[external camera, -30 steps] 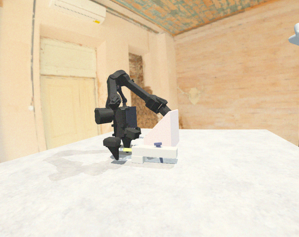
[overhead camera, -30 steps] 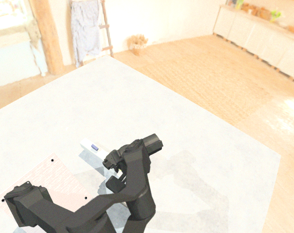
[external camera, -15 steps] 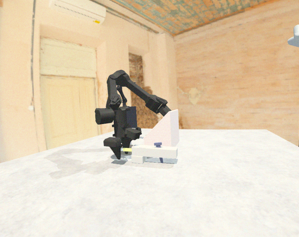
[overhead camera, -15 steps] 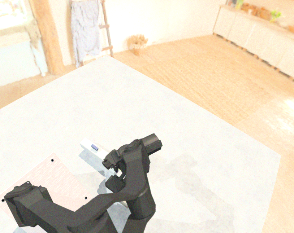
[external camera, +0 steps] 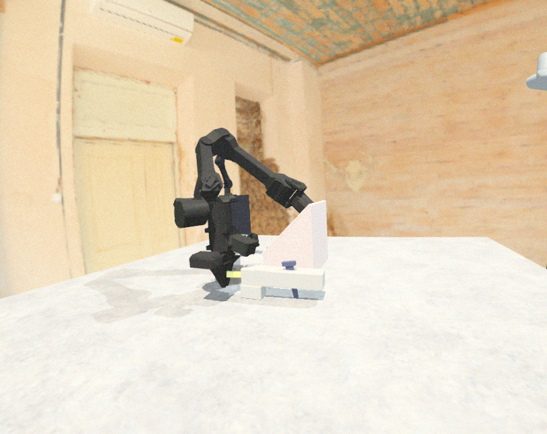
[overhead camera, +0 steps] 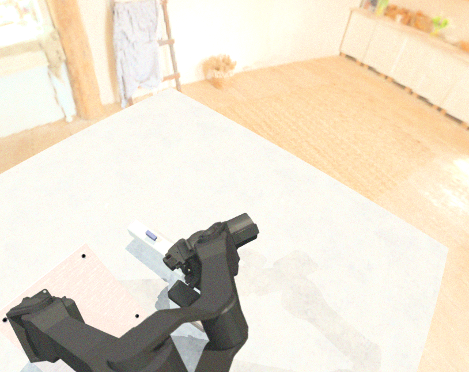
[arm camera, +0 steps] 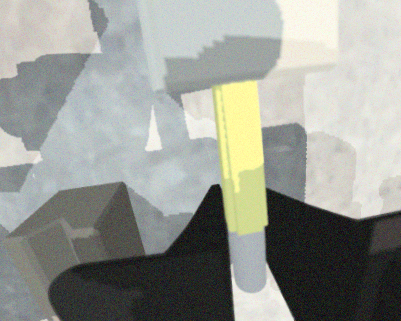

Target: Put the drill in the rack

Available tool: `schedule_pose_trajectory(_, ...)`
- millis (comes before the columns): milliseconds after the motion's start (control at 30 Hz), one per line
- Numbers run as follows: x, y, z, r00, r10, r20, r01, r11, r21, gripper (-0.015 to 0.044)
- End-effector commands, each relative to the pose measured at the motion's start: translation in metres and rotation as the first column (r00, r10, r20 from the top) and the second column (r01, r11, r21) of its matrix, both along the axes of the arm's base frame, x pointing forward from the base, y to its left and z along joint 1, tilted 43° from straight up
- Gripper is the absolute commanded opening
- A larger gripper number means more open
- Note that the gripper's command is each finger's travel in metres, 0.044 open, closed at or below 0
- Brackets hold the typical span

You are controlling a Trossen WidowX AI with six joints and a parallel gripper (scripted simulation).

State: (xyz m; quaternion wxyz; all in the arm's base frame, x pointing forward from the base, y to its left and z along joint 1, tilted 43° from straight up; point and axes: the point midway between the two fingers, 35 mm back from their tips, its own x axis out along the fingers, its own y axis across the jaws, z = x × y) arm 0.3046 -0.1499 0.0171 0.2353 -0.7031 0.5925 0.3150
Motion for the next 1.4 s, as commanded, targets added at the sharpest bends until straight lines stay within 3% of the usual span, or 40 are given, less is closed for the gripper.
schedule_pose_trajectory(0, 0.0, 0.0, 0.0, 1.0, -0.001, 0.0, 0.001, 1.0, 0.0, 0.0)
schedule_pose_trajectory(1367, 0.007, -0.027, 0.034, 1.0, -0.004, -0.001, 0.004, 1.0, -0.001, 0.0)
